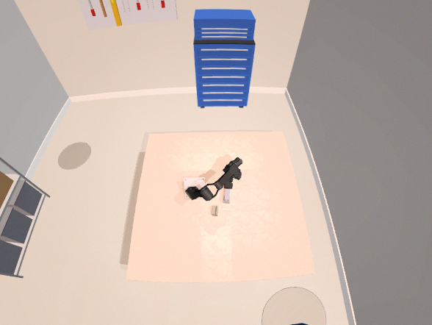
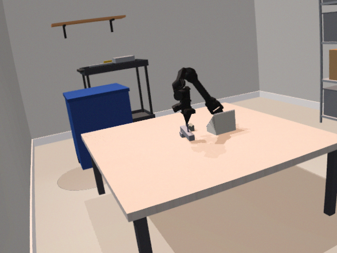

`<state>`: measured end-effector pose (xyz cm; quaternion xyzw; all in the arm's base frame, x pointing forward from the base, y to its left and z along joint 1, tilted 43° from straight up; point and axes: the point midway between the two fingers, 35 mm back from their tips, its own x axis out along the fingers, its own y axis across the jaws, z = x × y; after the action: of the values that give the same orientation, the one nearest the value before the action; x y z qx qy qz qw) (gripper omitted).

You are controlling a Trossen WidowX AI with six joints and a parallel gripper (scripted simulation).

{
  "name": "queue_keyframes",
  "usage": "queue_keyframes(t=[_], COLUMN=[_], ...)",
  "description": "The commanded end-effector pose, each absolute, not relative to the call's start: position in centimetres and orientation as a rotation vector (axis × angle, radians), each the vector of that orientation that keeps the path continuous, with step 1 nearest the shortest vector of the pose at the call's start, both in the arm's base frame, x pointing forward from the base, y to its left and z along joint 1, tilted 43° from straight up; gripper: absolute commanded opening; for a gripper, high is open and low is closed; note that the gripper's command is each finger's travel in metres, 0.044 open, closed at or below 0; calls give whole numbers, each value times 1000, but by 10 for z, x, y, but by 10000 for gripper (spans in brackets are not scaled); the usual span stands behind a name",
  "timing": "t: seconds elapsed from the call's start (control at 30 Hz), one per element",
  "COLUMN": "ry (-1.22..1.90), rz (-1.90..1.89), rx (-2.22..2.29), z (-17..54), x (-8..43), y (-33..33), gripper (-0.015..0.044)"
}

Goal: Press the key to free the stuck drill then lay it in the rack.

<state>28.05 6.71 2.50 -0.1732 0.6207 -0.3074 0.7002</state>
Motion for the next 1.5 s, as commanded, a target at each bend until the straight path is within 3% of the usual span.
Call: queue_keyframes(t=[0.0, 0.87, 1.2, 1.4, 1.47], ry=[1425, 1424, 1427, 1458, 1512], rz=[-737, -737, -734, -641, -533], rx=[-402, -402, -400, -482, -590], z=[10, 7, 63, 65, 70], x=[275, 276, 282, 285, 286], y=[47, 42, 101, 87, 69], gripper=[0, 0, 263, 420, 440])
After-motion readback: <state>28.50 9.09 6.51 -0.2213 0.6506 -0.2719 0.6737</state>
